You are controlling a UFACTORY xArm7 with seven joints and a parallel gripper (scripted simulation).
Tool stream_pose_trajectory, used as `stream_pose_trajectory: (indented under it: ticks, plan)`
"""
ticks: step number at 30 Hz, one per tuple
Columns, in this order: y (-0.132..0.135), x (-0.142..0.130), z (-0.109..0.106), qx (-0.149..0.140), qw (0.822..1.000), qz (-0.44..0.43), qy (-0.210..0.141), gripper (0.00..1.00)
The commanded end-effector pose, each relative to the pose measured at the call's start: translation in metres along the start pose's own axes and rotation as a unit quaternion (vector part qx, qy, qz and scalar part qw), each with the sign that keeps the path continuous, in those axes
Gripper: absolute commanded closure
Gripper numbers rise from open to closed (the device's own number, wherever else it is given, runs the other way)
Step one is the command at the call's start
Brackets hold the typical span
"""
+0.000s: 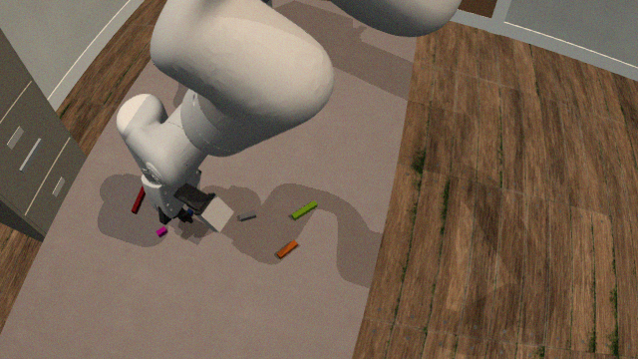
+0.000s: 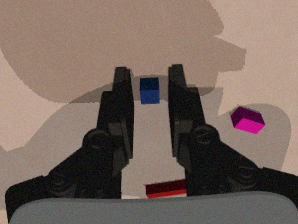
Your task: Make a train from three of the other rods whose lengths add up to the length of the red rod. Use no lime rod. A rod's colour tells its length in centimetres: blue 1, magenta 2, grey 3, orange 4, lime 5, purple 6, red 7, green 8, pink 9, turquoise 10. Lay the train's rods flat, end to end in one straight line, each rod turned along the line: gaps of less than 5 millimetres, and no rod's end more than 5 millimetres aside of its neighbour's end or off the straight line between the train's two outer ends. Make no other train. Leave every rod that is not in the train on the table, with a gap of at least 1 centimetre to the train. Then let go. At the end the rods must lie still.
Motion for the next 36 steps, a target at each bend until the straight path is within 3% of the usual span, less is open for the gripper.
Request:
stream_pose_trajectory:
  ticks: [1,16,31,36]
  plan:
    - [0.001,-0.001,-0.001,-0.002,1.0,0.0,-0.001,0.76]
    - [0.001,-0.001,-0.006,-0.002,1.0,0.0,-0.001,0.76]
    - [0.001,-0.001,-0.076,-0.002,1.0,0.0,-0.001,0.76]
    - [0.001,-0.001,-0.086,-0.002,1.0,0.0,-0.001,0.76]
Point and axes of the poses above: the point where the finger pads meet when closed, its own z axis out along the fingers, its own y axis across the jaws, x = y × z, the point moved 5 cm from there along -z, back along the fingers, and after that the axes turned 8 degrees about z, right-handed, at the moved point
